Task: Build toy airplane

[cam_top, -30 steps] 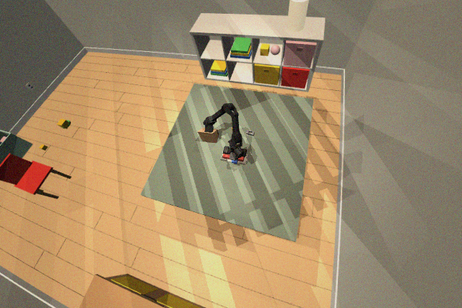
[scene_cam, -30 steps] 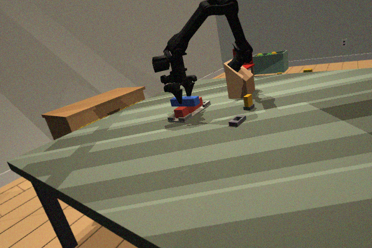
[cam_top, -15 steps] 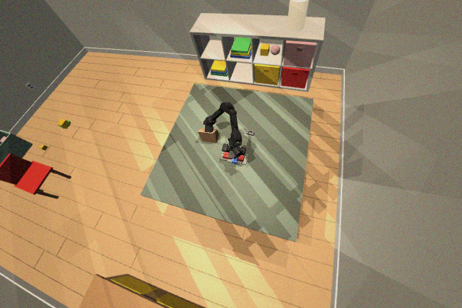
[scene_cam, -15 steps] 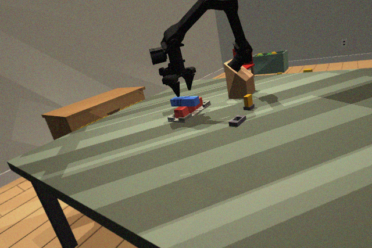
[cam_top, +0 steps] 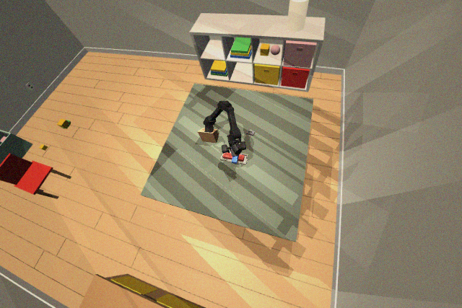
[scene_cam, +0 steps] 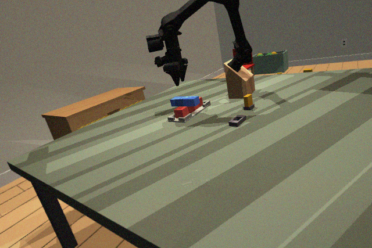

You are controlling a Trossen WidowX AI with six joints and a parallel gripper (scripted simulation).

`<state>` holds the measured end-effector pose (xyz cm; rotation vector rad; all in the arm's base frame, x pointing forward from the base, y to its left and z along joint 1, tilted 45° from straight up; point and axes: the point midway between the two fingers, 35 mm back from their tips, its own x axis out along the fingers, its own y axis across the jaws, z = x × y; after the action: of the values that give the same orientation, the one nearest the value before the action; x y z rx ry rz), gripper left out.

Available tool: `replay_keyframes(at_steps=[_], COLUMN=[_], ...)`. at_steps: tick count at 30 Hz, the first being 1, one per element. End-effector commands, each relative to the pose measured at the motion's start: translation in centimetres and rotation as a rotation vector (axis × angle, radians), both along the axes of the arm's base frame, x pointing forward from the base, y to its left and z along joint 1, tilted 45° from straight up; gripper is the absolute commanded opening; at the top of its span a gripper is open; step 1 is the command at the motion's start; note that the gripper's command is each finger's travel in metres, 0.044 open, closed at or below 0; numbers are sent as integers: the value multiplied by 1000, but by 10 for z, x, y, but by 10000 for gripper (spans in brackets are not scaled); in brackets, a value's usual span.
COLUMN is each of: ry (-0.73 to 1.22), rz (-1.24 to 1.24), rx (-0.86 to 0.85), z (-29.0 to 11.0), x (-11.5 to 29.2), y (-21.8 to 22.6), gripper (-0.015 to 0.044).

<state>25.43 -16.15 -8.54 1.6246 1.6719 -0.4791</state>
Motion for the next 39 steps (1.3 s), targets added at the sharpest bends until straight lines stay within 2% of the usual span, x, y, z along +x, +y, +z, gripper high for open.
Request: replay_keyframes(at_steps=[1, 8, 25, 32, 39], ry=[-350, -721, -729, -721, -727], rz=[373, 762, 772, 777, 779], rx=[-39, -81, -83, -99, -99], z=[-1, -1, 1, 75, 139], x=[0, 1, 2, 14, -2], y=[-1, 0, 1, 55, 125], gripper=[440, 440, 440, 440, 440])
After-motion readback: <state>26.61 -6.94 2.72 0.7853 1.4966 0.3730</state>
